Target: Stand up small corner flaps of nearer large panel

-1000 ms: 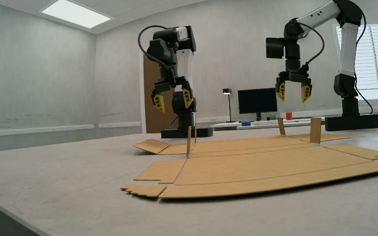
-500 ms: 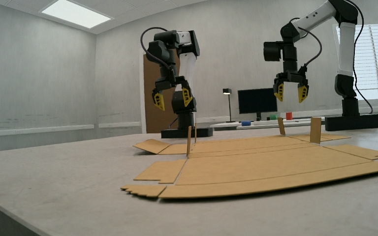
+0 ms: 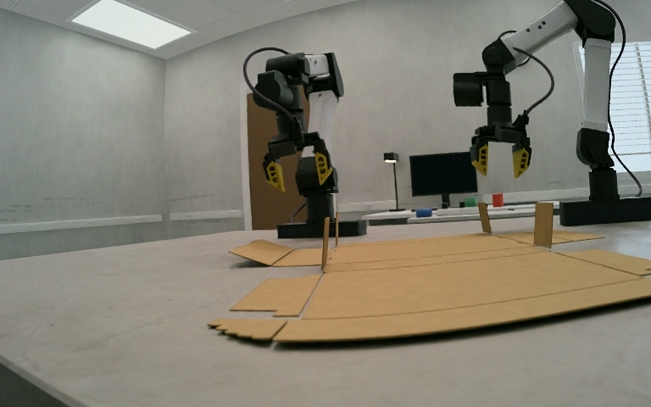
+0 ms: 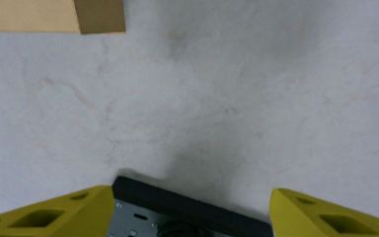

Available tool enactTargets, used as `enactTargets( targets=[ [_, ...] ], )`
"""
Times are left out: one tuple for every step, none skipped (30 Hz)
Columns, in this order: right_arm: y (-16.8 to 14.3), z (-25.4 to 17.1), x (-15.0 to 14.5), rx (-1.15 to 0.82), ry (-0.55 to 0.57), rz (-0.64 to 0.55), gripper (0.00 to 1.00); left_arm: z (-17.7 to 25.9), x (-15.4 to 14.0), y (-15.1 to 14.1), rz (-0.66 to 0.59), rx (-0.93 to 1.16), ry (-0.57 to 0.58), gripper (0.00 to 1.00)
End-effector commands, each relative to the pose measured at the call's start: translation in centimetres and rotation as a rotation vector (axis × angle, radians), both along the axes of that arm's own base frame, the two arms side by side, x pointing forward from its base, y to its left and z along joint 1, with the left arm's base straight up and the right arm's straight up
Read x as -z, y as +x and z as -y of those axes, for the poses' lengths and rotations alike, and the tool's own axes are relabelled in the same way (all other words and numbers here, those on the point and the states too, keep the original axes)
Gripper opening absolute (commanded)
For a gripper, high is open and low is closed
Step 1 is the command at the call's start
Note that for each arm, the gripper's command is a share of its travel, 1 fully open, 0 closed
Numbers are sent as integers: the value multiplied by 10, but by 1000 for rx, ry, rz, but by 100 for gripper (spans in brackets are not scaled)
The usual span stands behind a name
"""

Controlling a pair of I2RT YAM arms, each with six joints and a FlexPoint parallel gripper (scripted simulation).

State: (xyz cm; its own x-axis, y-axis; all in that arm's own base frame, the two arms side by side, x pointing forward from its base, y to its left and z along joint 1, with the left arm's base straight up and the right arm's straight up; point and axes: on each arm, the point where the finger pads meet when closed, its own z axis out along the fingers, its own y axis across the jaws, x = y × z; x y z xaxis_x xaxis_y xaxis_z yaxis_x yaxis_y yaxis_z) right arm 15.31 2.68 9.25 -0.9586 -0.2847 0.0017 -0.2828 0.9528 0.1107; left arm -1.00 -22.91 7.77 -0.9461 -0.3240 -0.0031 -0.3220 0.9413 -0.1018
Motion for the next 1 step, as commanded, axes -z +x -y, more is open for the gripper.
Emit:
enactTargets(
  targets=[
    [4, -3, -1, 2, 8, 29, 77, 13, -7, 3, 7, -9, -42, 77]
  ],
)
